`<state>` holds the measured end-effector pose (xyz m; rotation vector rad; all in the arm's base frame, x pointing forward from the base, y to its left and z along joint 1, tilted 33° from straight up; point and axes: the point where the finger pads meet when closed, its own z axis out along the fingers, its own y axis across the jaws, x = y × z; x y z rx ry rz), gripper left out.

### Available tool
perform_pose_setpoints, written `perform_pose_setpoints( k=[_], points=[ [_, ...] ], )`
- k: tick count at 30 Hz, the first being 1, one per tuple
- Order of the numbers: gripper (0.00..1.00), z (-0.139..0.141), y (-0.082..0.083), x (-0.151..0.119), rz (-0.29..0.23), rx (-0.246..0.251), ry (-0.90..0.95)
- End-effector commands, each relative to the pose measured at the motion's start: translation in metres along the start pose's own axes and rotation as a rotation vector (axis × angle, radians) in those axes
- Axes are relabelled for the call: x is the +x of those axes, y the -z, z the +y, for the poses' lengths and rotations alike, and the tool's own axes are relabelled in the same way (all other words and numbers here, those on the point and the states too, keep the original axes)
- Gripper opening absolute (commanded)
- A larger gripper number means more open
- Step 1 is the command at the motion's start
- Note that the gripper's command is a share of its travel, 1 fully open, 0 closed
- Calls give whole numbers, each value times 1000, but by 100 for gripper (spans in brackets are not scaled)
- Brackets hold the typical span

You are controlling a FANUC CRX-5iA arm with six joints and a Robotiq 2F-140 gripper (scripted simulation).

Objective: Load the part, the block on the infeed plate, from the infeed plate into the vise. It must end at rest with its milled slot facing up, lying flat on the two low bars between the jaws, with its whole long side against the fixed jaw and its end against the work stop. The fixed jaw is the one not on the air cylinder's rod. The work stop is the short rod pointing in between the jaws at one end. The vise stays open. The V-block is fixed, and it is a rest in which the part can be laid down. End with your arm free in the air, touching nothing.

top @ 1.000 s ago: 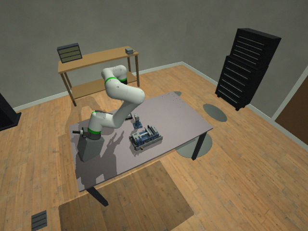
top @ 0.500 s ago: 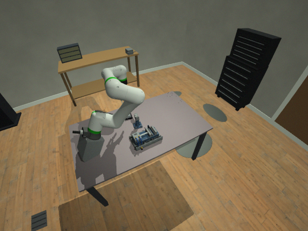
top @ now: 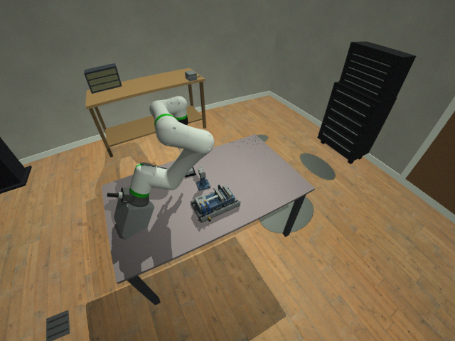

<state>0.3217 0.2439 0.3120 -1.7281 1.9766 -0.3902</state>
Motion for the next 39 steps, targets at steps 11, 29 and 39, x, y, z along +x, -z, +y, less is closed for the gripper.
perform_pose_setpoints(
  k=[11, 29, 39],
  points=[
    [51, 0, -2, 0, -1, 0, -1],
    [51, 0, -15, 0, -1, -1, -2],
    [51, 0, -28, 0, -1, -1, -2]
  ],
)
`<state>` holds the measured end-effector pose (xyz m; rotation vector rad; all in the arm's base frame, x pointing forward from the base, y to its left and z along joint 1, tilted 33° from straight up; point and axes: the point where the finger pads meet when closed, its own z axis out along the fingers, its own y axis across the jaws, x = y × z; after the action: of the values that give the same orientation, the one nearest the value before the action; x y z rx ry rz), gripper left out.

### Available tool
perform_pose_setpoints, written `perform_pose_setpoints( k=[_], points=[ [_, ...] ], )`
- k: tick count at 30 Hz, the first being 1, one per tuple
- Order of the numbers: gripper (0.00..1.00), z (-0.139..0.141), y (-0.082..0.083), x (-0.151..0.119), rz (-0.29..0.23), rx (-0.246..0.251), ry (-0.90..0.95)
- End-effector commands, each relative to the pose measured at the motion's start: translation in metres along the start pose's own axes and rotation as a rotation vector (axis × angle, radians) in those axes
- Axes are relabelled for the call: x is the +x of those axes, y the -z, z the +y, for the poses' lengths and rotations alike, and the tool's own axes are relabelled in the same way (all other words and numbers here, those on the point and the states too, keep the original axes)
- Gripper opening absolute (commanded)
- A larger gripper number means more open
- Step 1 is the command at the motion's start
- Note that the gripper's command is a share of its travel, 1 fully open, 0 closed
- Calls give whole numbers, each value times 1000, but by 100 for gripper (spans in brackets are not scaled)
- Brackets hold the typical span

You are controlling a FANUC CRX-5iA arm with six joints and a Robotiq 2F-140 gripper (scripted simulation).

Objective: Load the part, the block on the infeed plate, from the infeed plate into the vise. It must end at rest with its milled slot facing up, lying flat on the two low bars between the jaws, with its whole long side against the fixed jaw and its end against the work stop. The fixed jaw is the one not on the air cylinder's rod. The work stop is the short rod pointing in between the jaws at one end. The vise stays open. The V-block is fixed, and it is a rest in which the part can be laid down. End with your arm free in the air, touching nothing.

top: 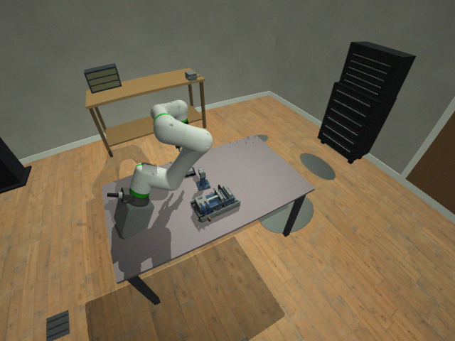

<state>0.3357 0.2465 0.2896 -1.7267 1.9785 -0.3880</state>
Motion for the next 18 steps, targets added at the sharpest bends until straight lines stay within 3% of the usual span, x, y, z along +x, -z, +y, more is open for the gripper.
perform_pose_setpoints(
  k=[1, 18],
  points=[
    [51, 0, -2, 0, 0, 0, 0],
    [51, 0, -33, 0, 0, 0, 0]
  ],
)
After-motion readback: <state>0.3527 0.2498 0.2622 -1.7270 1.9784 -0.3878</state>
